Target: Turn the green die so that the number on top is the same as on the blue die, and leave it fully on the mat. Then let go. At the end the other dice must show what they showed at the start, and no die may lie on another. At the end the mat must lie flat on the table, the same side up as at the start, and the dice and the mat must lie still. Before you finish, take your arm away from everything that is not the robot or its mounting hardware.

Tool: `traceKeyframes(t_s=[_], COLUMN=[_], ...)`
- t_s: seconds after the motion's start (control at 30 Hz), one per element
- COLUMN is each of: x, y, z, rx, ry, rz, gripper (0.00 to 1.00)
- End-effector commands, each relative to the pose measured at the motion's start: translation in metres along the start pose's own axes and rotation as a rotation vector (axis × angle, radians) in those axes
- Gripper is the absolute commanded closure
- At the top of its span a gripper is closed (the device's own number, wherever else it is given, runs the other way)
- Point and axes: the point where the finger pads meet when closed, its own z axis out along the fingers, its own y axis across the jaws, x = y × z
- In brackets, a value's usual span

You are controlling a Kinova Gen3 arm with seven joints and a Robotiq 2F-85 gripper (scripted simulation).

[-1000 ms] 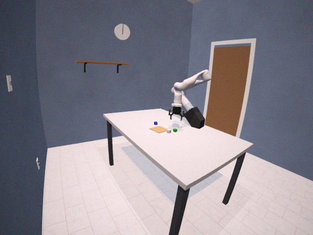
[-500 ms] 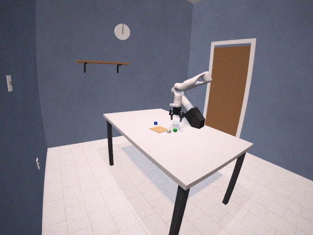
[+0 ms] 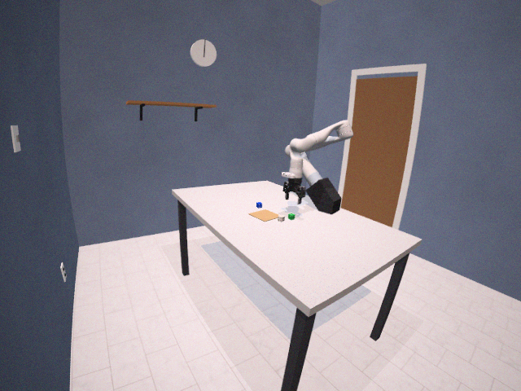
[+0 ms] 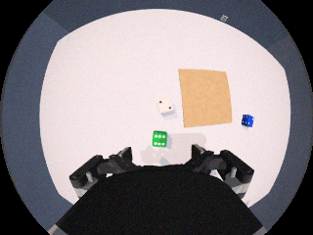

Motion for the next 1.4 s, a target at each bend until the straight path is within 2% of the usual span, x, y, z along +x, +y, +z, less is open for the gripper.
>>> traceKeyframes(t_s=[0.0,0.33,0.8,0.83,1.37], x=[-0.0003,0.0005,0.0007,0.0007,0.0007], y=[-0.0012,-0.0022,-0.0024,-0.0024,-0.0024], z=[-0.0006,0.0001,0.0003,0.0003,0.0003], rx=[0.004,0.007,0.008,0.008,0.008], ry=[0.004,0.008,0.009,0.009,0.009], rz=[0.036,0.108,0.124,0.124,0.124], gripper=[0.0,0.0,0.0,0.54,0.54])
